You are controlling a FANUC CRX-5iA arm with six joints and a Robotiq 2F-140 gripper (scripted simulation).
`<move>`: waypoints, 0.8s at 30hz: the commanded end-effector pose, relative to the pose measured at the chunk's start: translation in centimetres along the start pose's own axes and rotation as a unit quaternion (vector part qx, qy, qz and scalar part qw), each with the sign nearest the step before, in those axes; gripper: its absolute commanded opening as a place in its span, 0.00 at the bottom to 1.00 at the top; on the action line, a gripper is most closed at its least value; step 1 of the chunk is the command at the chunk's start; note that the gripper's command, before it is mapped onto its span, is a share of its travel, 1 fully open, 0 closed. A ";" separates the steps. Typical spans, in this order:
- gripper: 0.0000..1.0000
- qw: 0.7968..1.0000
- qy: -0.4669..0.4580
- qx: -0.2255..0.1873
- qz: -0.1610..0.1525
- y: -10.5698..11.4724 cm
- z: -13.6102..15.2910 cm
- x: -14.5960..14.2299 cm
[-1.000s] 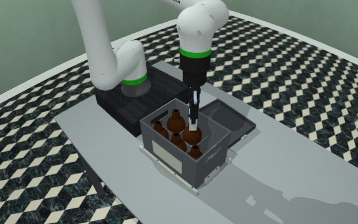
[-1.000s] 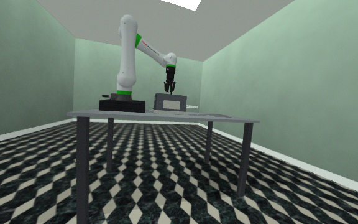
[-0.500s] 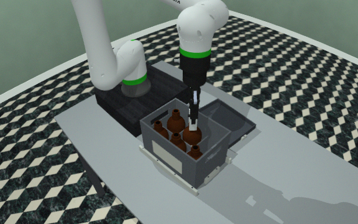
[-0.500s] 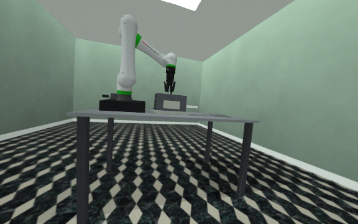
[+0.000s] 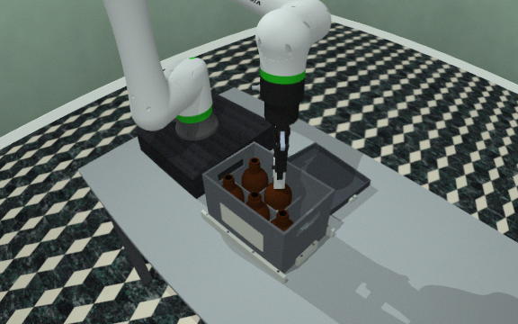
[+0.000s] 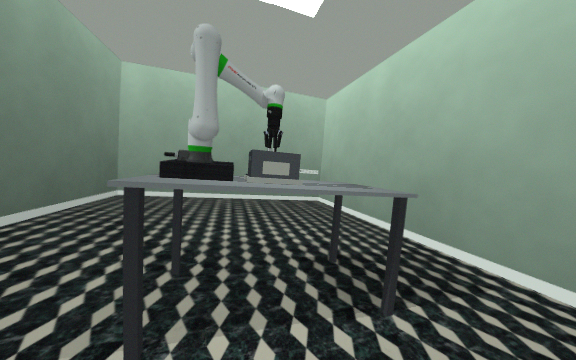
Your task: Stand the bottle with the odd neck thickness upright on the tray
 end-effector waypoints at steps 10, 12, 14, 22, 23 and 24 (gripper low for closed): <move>0.44 1.000 0.000 0.000 0.000 0.1 0.0 0.0; 0.44 1.000 0.000 0.000 0.000 0.1 0.0 0.0; 0.44 1.000 0.000 0.000 0.000 0.1 0.0 0.0; 0.44 1.000 0.000 0.000 0.000 0.1 0.0 0.0; 0.44 1.000 0.000 0.000 0.000 0.1 0.0 0.0; 0.44 1.000 0.000 0.000 0.000 0.1 0.0 0.0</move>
Point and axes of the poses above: the point where the finger pads meet when closed, its own y axis back along the fingers, its own x axis across the jaws, z = x × y, the point moved 9 cm from there along y, back along the fingers, and after that the axes turned 1 degree about -y, right-handed, at the moved point
